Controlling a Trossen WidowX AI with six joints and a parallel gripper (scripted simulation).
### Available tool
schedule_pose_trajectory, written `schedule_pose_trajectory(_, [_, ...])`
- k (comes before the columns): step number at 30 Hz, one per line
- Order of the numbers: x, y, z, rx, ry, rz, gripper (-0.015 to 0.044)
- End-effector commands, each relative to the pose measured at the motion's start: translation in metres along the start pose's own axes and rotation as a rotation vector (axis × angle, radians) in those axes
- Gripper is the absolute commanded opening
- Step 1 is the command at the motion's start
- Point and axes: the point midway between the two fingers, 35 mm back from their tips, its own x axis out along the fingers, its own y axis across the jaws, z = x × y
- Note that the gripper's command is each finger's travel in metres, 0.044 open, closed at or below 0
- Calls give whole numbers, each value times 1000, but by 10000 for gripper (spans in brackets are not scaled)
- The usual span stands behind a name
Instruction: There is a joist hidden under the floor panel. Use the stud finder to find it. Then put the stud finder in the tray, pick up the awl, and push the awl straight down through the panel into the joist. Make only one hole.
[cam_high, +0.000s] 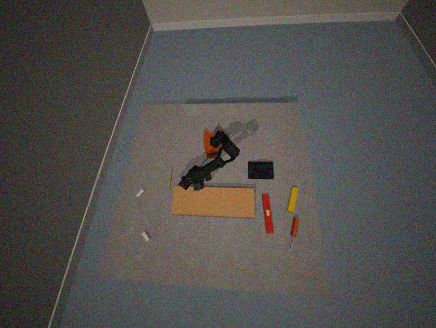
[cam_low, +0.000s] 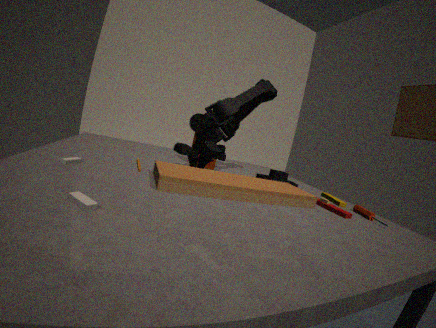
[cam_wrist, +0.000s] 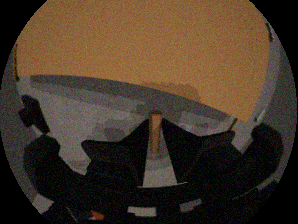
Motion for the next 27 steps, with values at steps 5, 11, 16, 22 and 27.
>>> schedule_pose_trajectory(5, [-11, -2, 1, 4, -1, -1, 0])
schedule_pose_trajectory(11, [-54, -6, 1, 5, -1, -6, 0])
schedule_pose_trajectory(16, [-95, -5, -4, 5, 0, -6, 0])
schedule_pose_trajectory(22, [-123, -1, -9, 5, 1, -3, 0])
schedule_pose_trajectory(27, [-125, 0, -12, 43, 20, -36, 0])
